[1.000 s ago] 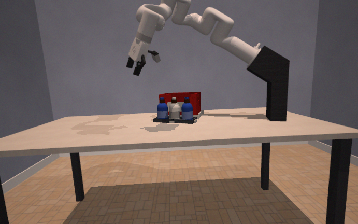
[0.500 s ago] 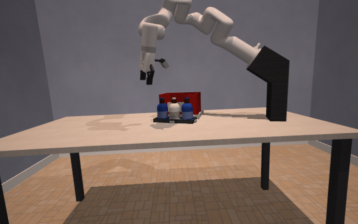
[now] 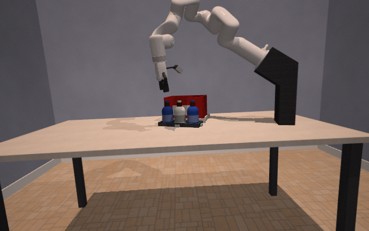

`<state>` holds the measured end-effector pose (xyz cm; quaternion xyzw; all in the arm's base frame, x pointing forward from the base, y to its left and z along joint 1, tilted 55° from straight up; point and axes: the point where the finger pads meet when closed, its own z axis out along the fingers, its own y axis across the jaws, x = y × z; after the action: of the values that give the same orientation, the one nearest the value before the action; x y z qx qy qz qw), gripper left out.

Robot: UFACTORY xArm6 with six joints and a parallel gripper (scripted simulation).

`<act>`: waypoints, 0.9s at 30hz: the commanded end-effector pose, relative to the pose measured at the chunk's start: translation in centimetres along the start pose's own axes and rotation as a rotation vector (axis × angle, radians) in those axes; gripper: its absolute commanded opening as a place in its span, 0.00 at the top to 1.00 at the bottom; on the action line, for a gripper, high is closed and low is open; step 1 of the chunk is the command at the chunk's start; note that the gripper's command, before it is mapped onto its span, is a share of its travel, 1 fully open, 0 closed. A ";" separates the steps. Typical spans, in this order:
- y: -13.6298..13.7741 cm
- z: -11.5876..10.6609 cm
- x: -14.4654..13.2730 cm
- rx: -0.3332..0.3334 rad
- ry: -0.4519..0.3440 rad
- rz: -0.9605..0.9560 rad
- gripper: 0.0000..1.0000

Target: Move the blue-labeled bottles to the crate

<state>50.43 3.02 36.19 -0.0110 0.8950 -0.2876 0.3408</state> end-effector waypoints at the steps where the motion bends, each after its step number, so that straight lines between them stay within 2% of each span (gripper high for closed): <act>1: -1.4 1.1 2.5 -0.076 0.058 0.105 0.00; 4: -1.4 1.1 2.5 -0.076 0.058 0.105 0.00; 5: -2.4 1.8 4.1 -0.117 0.091 0.189 0.00; 8: -2.4 1.8 4.1 -0.117 0.091 0.189 0.00; 9: -3.4 2.3 5.5 -0.155 0.117 0.280 0.00; 12: -3.4 2.3 5.5 -0.155 0.117 0.280 0.00; 13: -4.4 2.7 6.8 -0.188 0.135 0.375 0.00; 17: -4.4 2.7 6.8 -0.188 0.135 0.375 0.00; 18: -5.5 3.0 7.9 -0.215 0.146 0.474 0.00; 22: -5.5 3.0 7.9 -0.215 0.146 0.474 0.00; 23: -6.7 3.3 9.0 -0.236 0.150 0.574 0.00; 26: -6.7 3.3 9.0 -0.236 0.150 0.574 0.00; 27: -8.0 3.6 10.0 -0.252 0.147 0.674 0.00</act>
<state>44.62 -5.93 32.21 0.2167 0.9131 -0.0868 0.3342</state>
